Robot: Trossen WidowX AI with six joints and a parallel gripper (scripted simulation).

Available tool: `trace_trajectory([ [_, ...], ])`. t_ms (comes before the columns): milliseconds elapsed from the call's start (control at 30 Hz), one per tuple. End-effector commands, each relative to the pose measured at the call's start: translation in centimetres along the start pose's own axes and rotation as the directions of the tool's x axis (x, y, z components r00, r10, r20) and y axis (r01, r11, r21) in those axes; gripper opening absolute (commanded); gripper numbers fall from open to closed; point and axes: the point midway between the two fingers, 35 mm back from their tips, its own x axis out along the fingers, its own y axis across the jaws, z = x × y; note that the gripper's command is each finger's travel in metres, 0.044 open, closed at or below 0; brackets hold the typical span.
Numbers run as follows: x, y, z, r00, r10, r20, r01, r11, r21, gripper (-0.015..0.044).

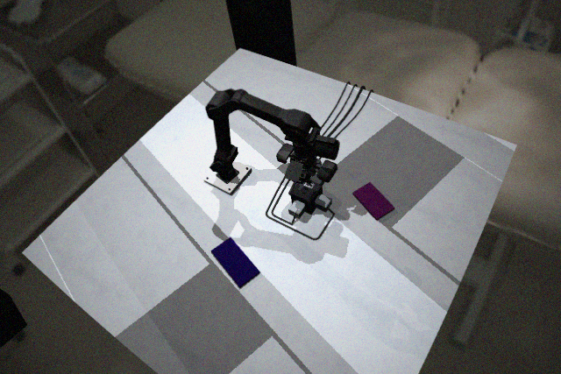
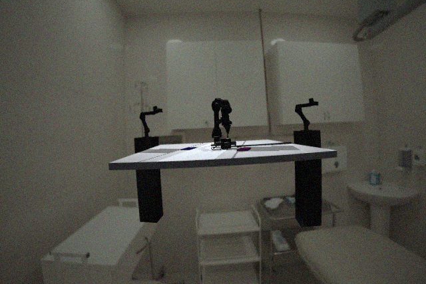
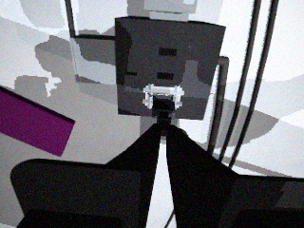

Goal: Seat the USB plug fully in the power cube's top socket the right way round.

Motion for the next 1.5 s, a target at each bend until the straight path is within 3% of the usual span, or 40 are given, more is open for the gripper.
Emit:
trace_trajectory([
  [0, 0.01, -0.03, -0.05, 1.0, 0.002, -0.004, -0.002, 1.0, -0.006, 0.0],
  [1467, 0.54, -0.02, 0.01, 1.0, 0.002, -0.004, -0.002, 1.0, -0.006, 0.0],
])
